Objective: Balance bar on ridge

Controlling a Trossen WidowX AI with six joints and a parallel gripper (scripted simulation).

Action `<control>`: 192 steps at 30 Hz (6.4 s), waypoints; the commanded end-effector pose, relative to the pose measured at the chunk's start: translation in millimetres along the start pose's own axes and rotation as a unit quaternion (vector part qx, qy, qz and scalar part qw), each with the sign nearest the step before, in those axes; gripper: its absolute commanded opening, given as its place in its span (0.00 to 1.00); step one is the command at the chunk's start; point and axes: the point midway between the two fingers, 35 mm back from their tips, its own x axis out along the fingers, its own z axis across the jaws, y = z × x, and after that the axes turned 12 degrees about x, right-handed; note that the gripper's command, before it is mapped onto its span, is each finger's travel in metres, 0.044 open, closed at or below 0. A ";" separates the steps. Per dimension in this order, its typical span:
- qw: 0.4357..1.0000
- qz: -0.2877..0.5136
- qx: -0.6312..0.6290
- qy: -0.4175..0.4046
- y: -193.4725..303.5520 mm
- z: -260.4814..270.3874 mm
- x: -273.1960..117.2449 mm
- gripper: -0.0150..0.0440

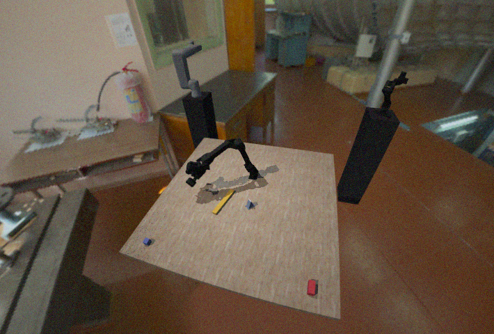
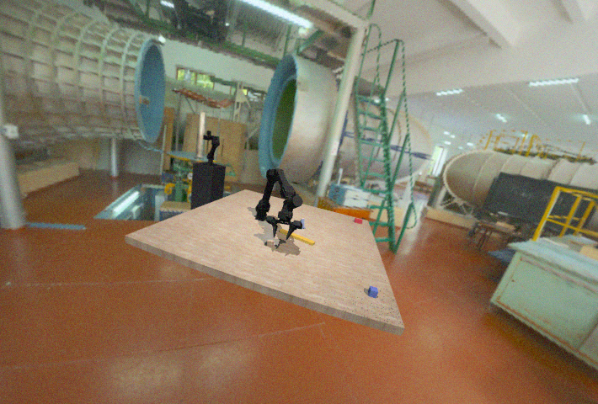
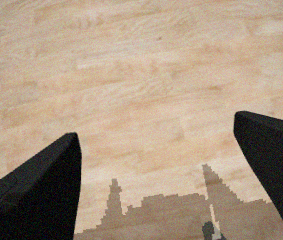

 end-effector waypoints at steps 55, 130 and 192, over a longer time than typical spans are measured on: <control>0.719 0.307 -0.616 -0.094 237.5 -51.0 -89.0 0.79; 0.720 0.306 -0.616 -0.093 193.5 -28.3 -150.0 0.25; 0.837 0.328 -0.437 -0.024 331.8 -72.7 -292.0 0.25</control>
